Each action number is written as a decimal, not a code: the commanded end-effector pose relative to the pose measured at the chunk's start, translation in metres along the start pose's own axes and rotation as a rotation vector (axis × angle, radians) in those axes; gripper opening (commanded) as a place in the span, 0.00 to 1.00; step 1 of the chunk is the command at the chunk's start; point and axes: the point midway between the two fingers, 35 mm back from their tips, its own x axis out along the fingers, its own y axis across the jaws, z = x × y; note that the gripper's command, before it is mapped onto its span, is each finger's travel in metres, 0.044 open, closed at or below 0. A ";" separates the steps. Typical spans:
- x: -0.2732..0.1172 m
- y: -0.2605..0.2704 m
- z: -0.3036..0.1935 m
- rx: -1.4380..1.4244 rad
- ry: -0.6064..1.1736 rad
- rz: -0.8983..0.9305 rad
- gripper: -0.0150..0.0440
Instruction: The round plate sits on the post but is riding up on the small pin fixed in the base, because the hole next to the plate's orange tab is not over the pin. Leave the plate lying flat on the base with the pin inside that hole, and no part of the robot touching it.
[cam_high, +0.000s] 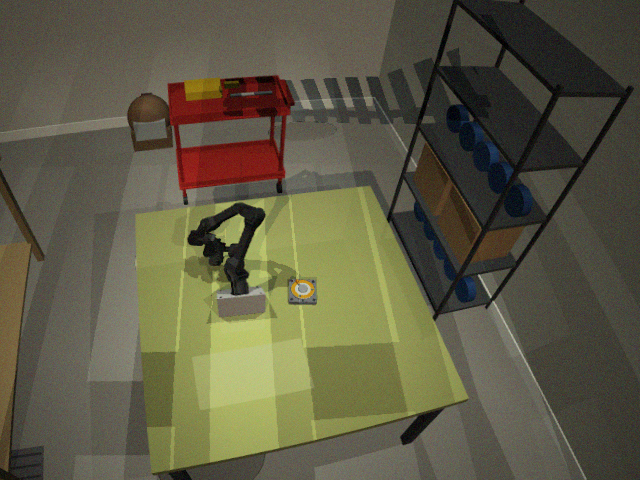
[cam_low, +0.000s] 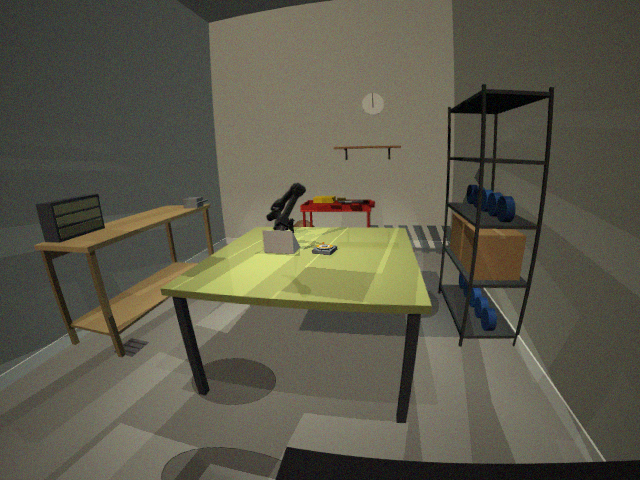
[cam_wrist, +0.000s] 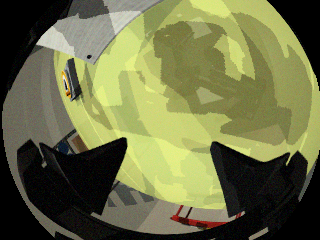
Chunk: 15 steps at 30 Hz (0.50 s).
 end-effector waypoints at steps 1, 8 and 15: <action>-0.001 0.000 -0.002 0.006 0.004 -0.005 0.89; -0.010 0.007 -0.031 0.147 0.012 -0.001 0.58; 0.012 0.035 -0.039 0.427 -0.092 0.203 0.26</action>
